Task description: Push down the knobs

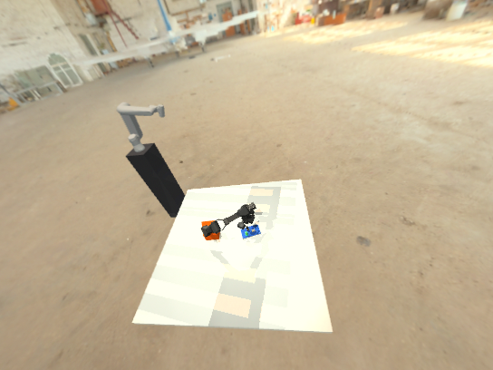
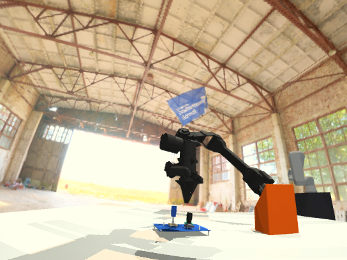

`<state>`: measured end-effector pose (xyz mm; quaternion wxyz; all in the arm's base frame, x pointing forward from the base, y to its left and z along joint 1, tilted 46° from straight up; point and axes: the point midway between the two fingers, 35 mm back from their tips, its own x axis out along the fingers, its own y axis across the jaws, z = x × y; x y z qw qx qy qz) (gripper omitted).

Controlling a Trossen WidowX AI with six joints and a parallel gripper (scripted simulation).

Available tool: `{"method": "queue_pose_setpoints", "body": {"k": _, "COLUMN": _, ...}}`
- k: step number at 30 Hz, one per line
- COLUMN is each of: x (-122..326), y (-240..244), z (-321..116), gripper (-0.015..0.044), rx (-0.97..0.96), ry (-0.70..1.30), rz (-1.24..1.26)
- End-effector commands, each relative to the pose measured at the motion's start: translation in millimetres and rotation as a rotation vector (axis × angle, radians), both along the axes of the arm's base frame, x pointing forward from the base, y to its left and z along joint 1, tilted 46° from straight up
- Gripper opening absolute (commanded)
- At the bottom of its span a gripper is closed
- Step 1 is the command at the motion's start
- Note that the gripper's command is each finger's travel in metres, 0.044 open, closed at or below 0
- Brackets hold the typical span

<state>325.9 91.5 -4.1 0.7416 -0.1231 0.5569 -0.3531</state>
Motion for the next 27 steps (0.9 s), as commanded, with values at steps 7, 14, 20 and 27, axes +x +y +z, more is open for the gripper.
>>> {"method": "queue_pose_setpoints", "body": {"k": 7, "x": 5.1, "y": 3.0, "z": 4.9, "gripper": 0.0000, "rx": -0.051, "ry": 0.219, "rz": 0.254}}
{"method": "queue_pose_setpoints", "body": {"k": 14, "x": 7.6, "y": 4.4, "z": 7.4, "gripper": 0.0000, "rx": -0.087, "ry": 0.380, "rz": 0.432}}
{"method": "queue_pose_setpoints", "body": {"k": 20, "x": 9.7, "y": 5.5, "z": 9.7, "gripper": 0.0000, "rx": -0.117, "ry": 0.518, "rz": 0.585}}
{"method": "queue_pose_setpoints", "body": {"k": 27, "x": 12.1, "y": 6.7, "z": 12.4, "gripper": 0.0000, "rx": -0.153, "ry": 0.680, "rz": 0.762}}
